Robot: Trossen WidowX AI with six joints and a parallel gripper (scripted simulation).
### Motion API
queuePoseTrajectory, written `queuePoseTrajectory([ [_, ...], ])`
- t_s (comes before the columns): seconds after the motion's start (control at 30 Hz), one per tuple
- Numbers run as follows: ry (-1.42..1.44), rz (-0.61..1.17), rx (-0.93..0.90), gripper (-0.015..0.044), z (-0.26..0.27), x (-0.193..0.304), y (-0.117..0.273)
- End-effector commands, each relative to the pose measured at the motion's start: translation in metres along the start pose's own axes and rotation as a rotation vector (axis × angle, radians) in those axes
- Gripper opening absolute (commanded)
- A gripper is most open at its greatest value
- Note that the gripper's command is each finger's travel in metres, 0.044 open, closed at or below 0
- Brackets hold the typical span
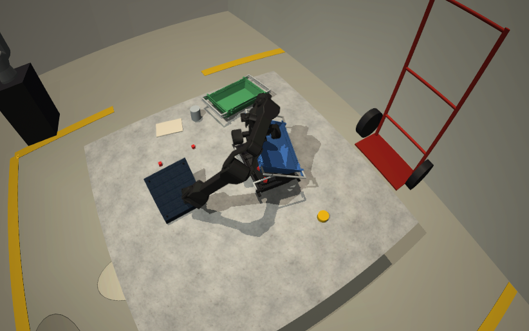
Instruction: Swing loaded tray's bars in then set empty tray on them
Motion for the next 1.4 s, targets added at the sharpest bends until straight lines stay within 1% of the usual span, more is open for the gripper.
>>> queuePoseTrajectory([
  [0.0, -0.007, -0.008, 0.023, 0.0000, 0.000, -0.001, 0.006],
  [0.67, -0.007, -0.008, 0.023, 0.0000, 0.000, -0.001, 0.006],
  [0.97, -0.008, -0.004, 0.019, 0.0000, 0.001, -0.023, 0.005],
  [1.37, -0.008, -0.004, 0.019, 0.0000, 0.000, -0.022, 0.005],
])
Point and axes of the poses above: the point midway between the two fingers, 35 mm back from their tips, its own y axis back along the fingers, its own z axis across the jaws, x = y × z, the point moved 6 cm from there along y, back along the fingers, and after that the axes turned 7 degrees about y, right-handed, at the moved point
